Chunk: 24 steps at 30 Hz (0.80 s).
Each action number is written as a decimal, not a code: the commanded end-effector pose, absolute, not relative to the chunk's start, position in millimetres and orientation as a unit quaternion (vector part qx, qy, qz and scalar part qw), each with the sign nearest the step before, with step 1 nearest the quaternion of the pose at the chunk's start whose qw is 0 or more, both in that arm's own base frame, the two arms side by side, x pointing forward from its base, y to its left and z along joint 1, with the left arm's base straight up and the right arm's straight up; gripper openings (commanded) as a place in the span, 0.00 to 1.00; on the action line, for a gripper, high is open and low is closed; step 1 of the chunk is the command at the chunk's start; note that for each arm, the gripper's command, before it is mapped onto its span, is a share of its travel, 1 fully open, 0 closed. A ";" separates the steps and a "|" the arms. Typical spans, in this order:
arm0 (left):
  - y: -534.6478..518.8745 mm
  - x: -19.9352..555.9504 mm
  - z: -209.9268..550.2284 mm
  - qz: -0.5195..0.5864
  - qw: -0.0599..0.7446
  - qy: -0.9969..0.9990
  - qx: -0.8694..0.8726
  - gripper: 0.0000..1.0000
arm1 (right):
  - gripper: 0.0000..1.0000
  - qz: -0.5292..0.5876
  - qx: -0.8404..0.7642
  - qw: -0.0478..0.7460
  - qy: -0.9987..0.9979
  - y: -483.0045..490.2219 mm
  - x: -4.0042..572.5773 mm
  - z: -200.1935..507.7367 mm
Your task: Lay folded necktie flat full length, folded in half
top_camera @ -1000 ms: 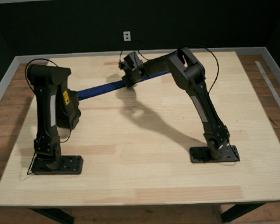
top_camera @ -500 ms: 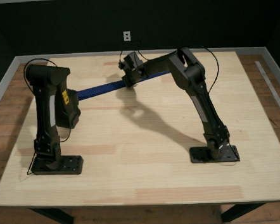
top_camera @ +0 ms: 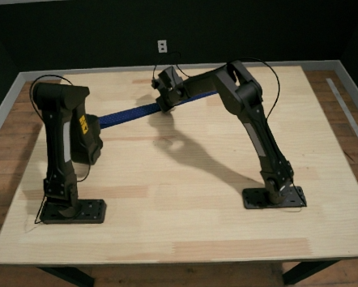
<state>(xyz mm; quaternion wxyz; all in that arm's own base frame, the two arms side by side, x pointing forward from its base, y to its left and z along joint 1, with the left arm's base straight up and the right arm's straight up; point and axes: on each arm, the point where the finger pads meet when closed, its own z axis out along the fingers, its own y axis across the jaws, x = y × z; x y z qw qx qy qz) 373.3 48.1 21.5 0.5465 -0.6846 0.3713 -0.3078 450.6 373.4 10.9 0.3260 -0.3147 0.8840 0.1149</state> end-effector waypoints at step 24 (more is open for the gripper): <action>65.6 363.3 24.7 -0.302 0.552 0.373 -0.682 0.43 | 0.04 0.115 -0.317 0.322 0.885 371.9 449.1 6.7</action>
